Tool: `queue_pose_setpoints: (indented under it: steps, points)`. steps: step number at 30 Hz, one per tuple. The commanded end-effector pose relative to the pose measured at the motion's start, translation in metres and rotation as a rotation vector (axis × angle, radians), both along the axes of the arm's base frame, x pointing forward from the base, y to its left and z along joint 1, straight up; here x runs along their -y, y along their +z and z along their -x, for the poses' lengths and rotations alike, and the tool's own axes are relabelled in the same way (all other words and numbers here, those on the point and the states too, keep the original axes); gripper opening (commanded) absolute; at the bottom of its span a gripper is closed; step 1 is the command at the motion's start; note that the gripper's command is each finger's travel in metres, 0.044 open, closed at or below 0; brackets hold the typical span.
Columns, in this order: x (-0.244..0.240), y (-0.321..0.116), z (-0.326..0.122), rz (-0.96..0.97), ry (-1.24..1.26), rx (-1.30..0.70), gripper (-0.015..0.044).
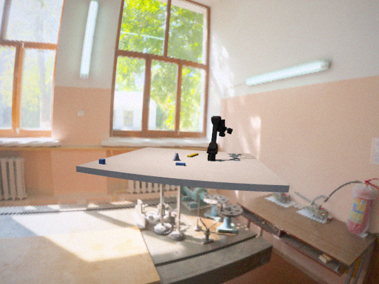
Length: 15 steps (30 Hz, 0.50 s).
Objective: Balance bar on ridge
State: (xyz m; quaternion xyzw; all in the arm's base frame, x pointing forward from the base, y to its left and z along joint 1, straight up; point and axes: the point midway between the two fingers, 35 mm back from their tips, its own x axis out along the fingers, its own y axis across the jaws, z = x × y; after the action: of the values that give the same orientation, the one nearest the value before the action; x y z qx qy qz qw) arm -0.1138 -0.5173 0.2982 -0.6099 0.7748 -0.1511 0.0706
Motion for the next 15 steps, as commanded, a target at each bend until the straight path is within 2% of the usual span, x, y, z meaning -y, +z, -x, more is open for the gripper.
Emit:
queue_pose_setpoints:
  steps: [1, 15]
  points:
    - [0.002, -0.015, -0.030, -0.068, 0.066, 0.060, 0.0315]
    - [-0.014, -0.070, -0.140, -0.367, 0.253, 0.229, 0.0315]
